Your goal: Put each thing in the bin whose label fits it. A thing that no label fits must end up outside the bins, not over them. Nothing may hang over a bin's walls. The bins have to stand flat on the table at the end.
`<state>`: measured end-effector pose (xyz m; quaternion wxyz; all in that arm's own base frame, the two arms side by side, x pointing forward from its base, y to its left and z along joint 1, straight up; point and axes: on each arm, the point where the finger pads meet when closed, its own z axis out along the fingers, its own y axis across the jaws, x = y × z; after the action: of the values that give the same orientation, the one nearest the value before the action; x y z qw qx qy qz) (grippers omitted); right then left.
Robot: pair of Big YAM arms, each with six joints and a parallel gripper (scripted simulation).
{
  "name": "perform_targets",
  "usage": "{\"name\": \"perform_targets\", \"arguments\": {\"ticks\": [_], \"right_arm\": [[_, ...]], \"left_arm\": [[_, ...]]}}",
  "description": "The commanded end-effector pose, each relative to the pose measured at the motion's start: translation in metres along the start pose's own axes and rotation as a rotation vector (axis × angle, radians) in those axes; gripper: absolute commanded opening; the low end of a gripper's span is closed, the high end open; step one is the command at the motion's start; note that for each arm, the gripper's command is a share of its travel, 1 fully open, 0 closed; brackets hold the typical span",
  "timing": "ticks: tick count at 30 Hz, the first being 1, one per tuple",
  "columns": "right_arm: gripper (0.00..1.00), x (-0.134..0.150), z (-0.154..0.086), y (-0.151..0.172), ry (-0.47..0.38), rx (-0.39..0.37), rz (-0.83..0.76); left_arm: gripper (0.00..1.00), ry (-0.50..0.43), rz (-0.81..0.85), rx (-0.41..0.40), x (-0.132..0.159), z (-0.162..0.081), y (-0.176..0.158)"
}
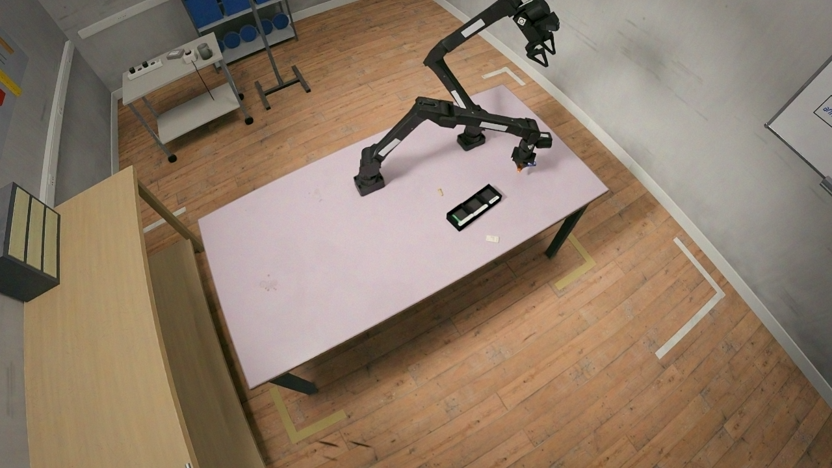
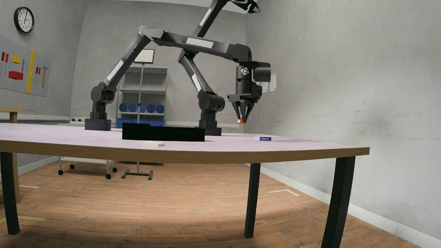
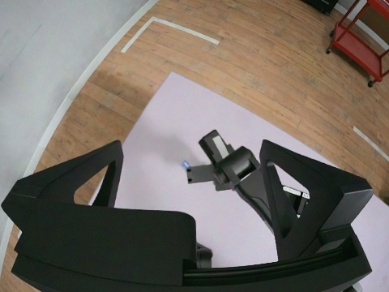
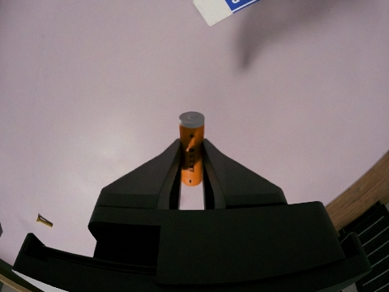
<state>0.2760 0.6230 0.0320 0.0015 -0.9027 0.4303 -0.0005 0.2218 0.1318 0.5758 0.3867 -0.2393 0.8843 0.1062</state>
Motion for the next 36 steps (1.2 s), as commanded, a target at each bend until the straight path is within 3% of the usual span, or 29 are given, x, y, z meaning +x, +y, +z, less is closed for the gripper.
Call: {"name": "perform_targets", "arguments": {"ticks": [1,36], "right_arm": [[0.09,0.008,-0.016,-0.005,-0.009,0.013,0.000],[0.09,0.002,-0.028,-0.018,-0.024,0.043,0.000]], "left_arm": [[1.00,-0.062,0.002,0.006,-0.010,-0.029,-0.004],[1.00,-0.062,0.002,0.006,-0.010,-0.029,-0.004]]}}
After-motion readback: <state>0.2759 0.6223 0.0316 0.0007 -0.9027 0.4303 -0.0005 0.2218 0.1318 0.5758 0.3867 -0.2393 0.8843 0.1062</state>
